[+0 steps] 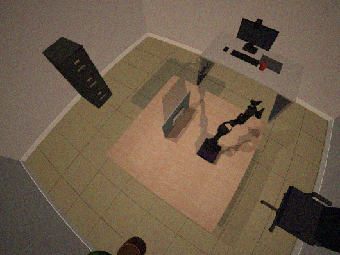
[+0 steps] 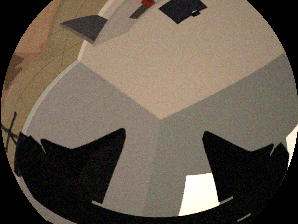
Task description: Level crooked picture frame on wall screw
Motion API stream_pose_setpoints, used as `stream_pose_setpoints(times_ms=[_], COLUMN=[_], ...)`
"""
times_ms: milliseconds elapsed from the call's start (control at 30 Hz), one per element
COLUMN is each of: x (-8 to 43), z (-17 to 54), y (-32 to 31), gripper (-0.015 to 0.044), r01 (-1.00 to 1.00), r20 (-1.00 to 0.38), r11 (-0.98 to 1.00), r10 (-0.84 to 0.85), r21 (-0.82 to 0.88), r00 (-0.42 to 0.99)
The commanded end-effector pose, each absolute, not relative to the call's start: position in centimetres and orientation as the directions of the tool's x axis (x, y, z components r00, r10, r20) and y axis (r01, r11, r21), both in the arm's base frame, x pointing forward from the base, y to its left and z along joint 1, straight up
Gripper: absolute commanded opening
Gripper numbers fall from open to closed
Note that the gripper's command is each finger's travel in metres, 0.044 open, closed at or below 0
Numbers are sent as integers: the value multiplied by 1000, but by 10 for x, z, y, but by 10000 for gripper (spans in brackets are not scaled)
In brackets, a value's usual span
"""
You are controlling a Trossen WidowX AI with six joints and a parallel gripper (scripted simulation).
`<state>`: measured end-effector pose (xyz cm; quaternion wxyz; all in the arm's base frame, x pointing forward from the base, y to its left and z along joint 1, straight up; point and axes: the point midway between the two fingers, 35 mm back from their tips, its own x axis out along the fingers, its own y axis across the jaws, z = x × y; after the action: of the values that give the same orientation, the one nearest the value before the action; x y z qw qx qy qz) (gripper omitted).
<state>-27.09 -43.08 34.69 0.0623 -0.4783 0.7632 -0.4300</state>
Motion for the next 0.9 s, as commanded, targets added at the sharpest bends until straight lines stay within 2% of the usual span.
stream_pose_setpoints(times_ms=[0,133,233,333,600,867], x=[-268,-215,-167,-129,-65,-7], z=[347,350,350,348,340,326], y=[-431,-431,-426,-418,-395,-363], gripper=[374,269,260,260,260,260], r01=[-670,-470,-200,49,476,777], r20=[315,289,263,241,202,162], r11=[159,-81,-216,-250,-147,117], r10=[-789,-874,-931,-960,-977,-948], r21=[-725,-879,-956,-967,-867,-618], r00=[-528,-390,-254,-140,66,272])
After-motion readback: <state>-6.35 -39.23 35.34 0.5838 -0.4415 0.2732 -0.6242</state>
